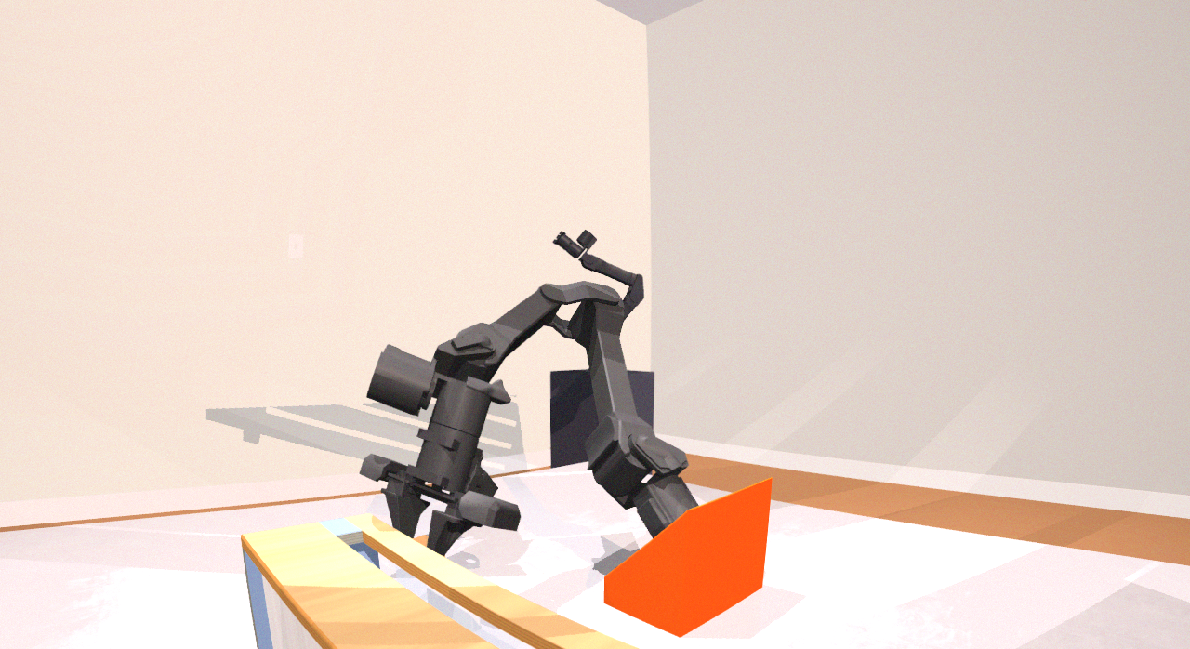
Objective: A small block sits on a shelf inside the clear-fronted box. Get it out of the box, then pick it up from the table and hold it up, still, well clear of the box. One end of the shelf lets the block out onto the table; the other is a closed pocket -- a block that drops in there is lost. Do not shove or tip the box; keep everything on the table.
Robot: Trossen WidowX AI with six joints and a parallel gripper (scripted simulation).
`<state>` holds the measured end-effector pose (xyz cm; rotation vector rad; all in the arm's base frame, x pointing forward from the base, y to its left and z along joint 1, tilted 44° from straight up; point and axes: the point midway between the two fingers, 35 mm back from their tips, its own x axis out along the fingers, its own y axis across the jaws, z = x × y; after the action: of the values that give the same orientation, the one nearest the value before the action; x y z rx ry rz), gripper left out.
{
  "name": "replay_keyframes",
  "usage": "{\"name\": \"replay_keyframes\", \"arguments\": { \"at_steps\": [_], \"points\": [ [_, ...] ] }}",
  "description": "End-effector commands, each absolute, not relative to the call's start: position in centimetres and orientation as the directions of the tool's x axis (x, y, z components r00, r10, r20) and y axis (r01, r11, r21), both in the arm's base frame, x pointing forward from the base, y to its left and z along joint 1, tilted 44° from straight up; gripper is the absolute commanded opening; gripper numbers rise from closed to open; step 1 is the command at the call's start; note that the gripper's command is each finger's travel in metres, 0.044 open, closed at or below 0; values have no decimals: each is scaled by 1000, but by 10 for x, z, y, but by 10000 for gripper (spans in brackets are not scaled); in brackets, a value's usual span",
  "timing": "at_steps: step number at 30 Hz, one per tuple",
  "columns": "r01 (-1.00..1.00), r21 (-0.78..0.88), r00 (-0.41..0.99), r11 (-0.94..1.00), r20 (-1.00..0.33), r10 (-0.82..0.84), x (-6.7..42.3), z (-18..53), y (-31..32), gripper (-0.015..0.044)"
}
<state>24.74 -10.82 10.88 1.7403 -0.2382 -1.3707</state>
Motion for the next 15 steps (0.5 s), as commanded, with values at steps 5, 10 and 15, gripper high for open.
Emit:
{"name": "replay_keyframes", "arguments": {
  "at_steps": [5,10,15],
  "points": [
    [609,686,361,-398,-687,-630,247,112,-102,0],
    [743,619,353,-257,-687,-635,246,113,-99,0],
    [846,523,345,-106,-686,-641,245,113,-95,0]
  ]
}}
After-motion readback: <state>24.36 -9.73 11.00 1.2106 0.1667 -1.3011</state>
